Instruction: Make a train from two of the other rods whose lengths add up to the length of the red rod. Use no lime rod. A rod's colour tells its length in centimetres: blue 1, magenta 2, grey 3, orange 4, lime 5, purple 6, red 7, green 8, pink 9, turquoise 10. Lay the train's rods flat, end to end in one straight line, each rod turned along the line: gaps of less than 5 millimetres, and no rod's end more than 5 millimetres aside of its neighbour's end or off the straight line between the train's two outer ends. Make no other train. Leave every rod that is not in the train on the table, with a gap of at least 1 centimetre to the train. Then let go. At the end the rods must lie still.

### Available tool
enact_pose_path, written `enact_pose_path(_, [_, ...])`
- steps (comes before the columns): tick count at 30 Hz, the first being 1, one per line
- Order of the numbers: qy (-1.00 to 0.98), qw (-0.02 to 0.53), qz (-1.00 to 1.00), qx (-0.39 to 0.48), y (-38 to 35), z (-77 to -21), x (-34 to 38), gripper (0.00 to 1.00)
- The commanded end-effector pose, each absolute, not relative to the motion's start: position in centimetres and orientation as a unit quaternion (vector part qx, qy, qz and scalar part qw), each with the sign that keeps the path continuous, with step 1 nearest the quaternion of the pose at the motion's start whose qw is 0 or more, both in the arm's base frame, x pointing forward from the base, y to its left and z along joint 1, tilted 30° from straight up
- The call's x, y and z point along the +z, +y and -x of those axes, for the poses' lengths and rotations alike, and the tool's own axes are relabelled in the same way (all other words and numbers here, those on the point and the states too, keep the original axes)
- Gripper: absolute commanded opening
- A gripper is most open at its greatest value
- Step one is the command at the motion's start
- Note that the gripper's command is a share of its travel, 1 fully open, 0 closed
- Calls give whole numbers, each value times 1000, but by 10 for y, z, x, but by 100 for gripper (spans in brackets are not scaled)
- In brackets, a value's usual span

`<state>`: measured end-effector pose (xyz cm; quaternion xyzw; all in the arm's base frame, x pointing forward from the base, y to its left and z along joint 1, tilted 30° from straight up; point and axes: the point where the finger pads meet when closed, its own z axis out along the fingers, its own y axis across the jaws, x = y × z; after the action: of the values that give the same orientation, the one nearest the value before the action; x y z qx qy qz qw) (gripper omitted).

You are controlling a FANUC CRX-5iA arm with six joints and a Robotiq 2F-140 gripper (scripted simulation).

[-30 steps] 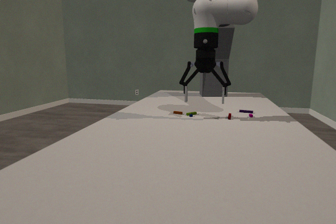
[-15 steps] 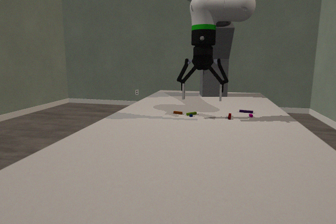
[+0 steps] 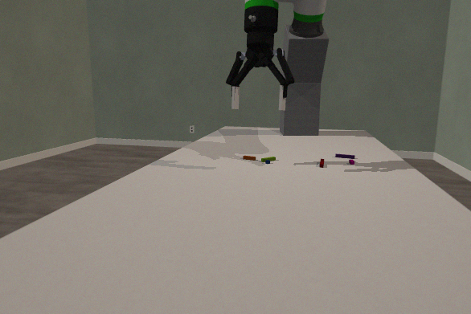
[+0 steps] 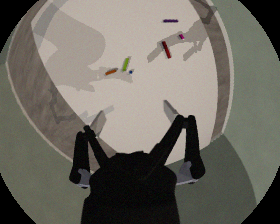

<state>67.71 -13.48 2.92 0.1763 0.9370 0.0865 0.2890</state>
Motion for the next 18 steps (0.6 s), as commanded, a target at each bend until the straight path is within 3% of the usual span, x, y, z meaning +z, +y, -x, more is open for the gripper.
enact_pose_path(1, [922, 300, -221, 106, -160, -663, 60, 100])
enact_pose_path(18, [840, 357, -368, 181, -233, -603, 179, 100])
